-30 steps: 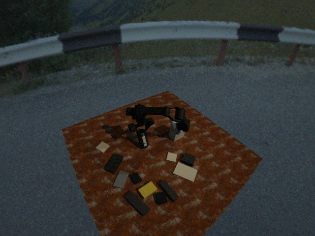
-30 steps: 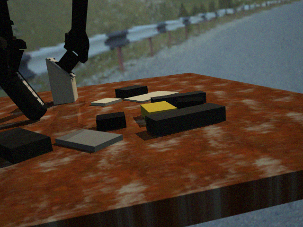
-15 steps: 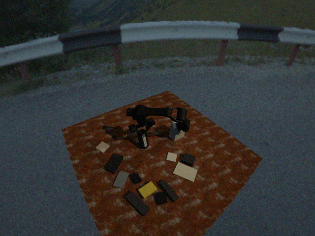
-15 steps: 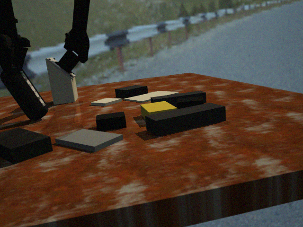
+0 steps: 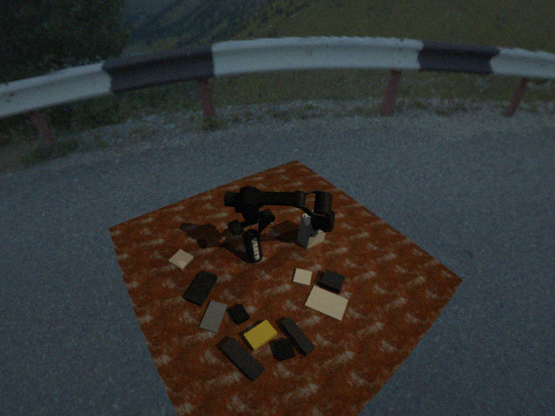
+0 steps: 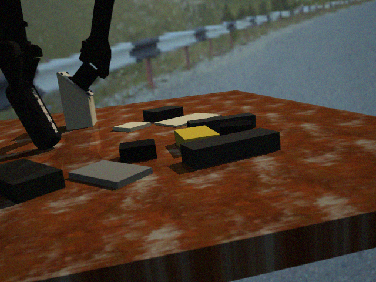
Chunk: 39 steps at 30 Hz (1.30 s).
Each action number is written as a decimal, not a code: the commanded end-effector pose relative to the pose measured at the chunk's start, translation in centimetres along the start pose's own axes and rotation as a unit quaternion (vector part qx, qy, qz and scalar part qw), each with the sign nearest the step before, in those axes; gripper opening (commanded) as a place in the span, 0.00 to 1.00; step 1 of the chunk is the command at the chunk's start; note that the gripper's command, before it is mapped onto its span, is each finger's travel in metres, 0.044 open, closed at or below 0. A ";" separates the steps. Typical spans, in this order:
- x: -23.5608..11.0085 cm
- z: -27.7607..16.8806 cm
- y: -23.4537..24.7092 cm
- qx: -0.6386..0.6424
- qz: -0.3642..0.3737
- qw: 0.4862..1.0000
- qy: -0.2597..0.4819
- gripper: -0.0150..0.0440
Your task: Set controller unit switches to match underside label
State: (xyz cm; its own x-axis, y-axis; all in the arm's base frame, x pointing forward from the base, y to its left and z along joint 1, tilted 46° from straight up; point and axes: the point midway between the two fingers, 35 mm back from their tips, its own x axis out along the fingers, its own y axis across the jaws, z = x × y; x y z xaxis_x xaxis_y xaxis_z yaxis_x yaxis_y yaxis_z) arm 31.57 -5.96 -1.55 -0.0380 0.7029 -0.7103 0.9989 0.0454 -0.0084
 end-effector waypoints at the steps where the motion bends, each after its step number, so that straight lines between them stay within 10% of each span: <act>1: 0.1 -0.9 0.0 0.001 -0.001 1.000 0.006 0.82; 39: 0.0 -4.8 0.0 0.001 -0.001 1.000 0.007 0.83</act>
State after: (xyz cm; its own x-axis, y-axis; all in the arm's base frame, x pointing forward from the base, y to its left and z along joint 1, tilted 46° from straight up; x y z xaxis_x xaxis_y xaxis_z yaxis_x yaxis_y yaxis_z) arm 31.54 -3.25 1.58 -0.0337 0.7046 -0.7088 0.9992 0.0406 -0.0072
